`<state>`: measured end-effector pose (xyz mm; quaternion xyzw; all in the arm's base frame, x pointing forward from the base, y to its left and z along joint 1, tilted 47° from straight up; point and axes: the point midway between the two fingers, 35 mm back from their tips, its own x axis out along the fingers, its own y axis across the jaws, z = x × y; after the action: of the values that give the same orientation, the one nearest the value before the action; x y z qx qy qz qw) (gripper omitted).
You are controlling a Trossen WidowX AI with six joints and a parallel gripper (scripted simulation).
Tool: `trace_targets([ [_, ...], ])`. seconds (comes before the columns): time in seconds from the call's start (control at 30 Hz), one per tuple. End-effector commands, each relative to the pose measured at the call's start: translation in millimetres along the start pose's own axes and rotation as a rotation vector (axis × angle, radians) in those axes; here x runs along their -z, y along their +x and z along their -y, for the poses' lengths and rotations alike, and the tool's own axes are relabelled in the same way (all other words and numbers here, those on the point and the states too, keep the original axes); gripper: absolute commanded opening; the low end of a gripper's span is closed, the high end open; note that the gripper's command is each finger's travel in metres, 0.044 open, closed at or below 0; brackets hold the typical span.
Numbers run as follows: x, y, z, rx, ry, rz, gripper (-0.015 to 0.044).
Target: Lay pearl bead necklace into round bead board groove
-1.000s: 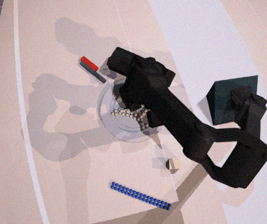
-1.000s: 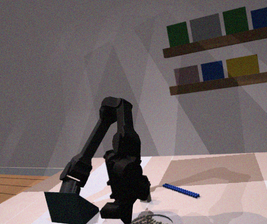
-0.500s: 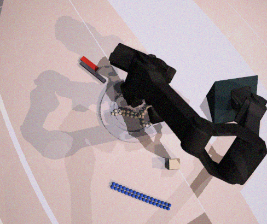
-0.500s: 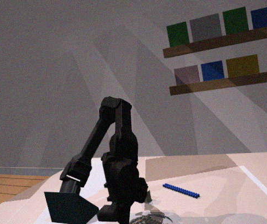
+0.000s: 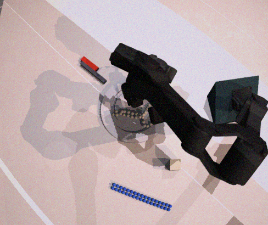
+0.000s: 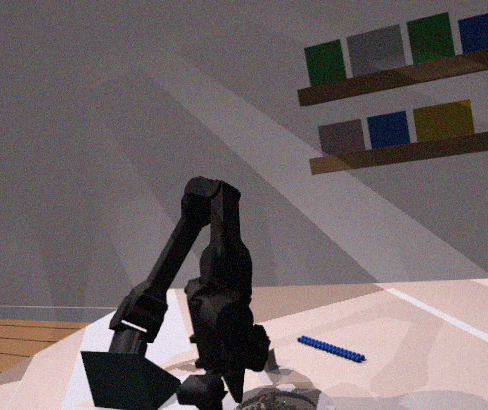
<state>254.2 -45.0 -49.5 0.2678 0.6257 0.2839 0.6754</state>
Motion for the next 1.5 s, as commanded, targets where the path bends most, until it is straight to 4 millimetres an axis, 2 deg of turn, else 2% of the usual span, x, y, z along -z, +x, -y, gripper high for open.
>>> trace_targets([
  [0.0,0,-1,0,0.002,-0.003,-0.001,0.0440],
  [0.73,0,-2,0,0.003,-0.005,-0.002,0.0440],
  [0.77,-1,-3,0,0.003,0.010,-0.002,0.0414],
  [0.83,-5,-5,-4,0.004,0.132,-0.002,0.0361],
  [1.13,-29,-21,-33,0.004,0.958,0.000,0.0125],
  [1.37,-46,-33,-59,0.002,1.583,0.000,0.0120],
  [1.47,-47,-34,-61,0.002,1.645,0.000,0.0120],
])
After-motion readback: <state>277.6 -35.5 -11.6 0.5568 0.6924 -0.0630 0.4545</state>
